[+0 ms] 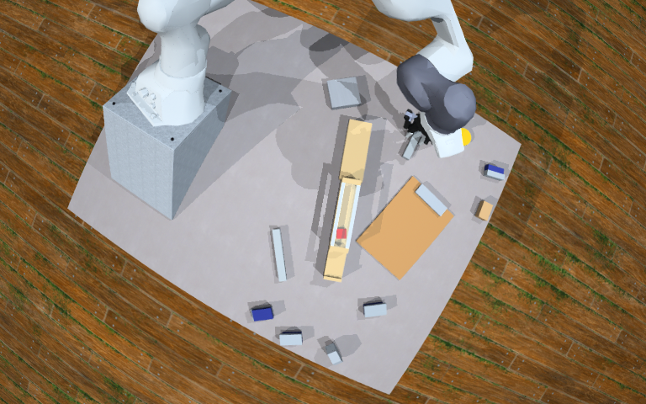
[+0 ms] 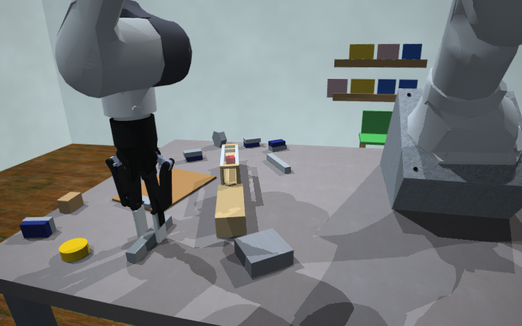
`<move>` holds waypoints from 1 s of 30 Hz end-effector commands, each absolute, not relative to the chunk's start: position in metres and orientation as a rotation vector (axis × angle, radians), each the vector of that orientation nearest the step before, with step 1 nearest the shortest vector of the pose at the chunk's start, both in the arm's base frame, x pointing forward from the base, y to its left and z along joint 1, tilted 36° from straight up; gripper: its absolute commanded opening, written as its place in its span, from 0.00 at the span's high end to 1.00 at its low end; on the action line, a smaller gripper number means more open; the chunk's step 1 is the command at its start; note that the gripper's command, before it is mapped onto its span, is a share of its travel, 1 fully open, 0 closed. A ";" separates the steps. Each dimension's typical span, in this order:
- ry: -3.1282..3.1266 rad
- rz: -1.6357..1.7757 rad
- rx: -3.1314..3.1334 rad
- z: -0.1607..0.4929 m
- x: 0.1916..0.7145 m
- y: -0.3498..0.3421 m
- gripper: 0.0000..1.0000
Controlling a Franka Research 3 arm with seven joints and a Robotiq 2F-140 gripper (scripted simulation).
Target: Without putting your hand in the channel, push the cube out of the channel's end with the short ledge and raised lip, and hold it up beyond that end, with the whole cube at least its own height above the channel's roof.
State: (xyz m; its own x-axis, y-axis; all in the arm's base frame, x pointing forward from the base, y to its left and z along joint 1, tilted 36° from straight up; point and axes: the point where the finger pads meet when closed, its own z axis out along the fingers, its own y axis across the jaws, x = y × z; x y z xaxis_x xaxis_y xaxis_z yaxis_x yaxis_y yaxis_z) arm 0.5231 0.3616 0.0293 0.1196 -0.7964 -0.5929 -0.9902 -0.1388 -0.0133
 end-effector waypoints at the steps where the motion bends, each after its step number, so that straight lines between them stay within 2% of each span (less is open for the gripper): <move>1: 1.719 0.639 -2.002 0.030 0.524 0.363 0.77; 18: 1.719 0.639 -2.002 0.030 0.524 0.363 0.77; 19: 1.719 0.639 -2.002 0.030 0.524 0.363 1.00; 30: 1.719 0.639 -2.002 0.030 0.524 0.363 1.00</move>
State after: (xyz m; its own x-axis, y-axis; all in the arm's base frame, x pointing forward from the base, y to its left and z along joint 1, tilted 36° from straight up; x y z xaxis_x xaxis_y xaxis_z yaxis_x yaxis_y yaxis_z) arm 0.5236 0.3619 0.0296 0.1200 -0.7963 -0.5929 -0.9903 -0.1385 -0.0144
